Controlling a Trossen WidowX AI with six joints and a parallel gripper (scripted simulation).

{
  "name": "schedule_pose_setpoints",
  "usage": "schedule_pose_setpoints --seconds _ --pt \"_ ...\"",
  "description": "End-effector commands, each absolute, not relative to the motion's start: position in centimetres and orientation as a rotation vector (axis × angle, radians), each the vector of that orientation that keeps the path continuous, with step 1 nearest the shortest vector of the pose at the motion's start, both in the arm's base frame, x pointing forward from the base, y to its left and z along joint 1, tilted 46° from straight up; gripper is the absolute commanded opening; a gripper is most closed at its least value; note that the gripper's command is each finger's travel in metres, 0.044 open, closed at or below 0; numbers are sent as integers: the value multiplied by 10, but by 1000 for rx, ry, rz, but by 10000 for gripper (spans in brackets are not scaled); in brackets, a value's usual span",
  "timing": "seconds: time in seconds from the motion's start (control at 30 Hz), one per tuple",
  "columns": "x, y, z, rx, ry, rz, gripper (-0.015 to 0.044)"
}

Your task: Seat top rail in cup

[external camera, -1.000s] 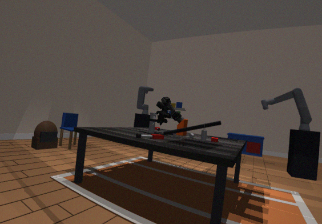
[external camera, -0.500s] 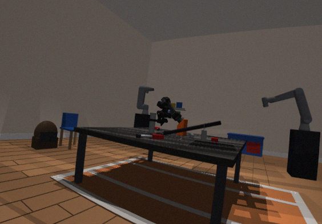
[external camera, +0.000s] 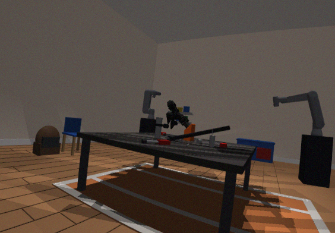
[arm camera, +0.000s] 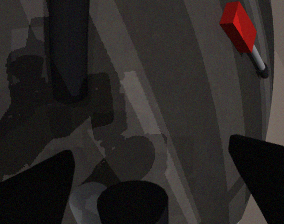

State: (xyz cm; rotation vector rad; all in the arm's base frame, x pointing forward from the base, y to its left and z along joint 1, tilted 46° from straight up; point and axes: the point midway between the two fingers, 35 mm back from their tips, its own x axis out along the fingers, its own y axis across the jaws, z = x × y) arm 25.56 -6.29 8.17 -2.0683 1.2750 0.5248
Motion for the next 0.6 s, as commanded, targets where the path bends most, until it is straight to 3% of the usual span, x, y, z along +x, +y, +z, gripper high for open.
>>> schedule_pose_setpoints --seconds 0.0,0.13,0.57 --pt "257 -53 84 -2072 1274 510 440" --pt "257 -51 81 -2035 1269 499 440" --pt "261 31 70 -1309 1218 27 440"
